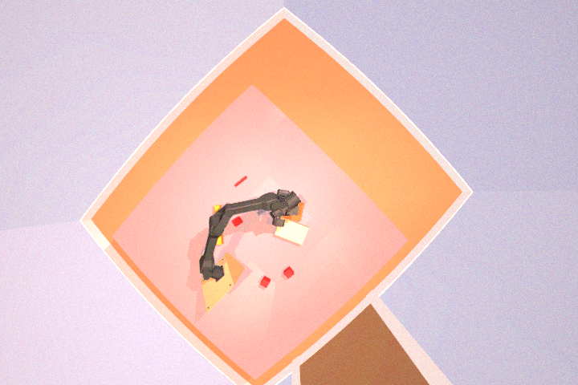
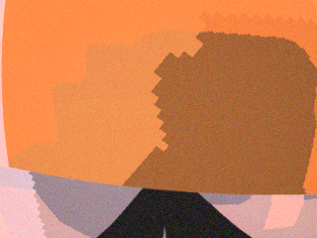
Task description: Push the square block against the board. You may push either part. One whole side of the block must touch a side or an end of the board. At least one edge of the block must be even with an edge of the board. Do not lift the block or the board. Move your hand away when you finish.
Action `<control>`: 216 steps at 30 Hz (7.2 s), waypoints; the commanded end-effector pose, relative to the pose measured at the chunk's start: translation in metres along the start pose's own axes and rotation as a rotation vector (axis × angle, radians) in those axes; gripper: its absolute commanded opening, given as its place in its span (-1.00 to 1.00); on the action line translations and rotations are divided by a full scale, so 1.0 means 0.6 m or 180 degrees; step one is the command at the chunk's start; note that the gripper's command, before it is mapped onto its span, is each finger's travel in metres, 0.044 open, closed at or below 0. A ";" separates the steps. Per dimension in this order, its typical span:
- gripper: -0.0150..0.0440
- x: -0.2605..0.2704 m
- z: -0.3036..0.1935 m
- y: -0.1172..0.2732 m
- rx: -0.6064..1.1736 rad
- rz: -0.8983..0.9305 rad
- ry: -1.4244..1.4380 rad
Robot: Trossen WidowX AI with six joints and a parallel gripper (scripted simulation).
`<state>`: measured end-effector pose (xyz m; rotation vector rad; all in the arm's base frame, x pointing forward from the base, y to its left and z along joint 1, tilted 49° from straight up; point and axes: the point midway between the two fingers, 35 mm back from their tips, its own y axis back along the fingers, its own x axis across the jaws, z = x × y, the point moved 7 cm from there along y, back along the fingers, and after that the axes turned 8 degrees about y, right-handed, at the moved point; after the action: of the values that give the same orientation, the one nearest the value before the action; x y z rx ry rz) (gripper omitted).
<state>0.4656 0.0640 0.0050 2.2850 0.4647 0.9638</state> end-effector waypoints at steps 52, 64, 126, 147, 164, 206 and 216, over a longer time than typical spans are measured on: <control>-0.49 -0.121 0.043 0.104 -0.0071 -0.0071 0.1657; -0.49 -0.242 0.103 0.106 -0.0052 -0.0093 0.2950; -0.49 -0.296 0.172 0.007 -0.0017 -0.0043 0.4315; -0.49 -0.347 0.160 0.007 -0.0015 -0.0046 0.4313; -0.49 -0.374 0.152 0.051 -0.0014 -0.0045 0.4309; -0.49 -0.186 -0.021 0.098 -0.0034 -0.0029 0.0740; -0.49 -0.153 -0.076 0.092 -0.0012 -0.0014 -0.0182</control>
<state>0.3775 -0.0115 0.0141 2.2784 0.4701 0.9537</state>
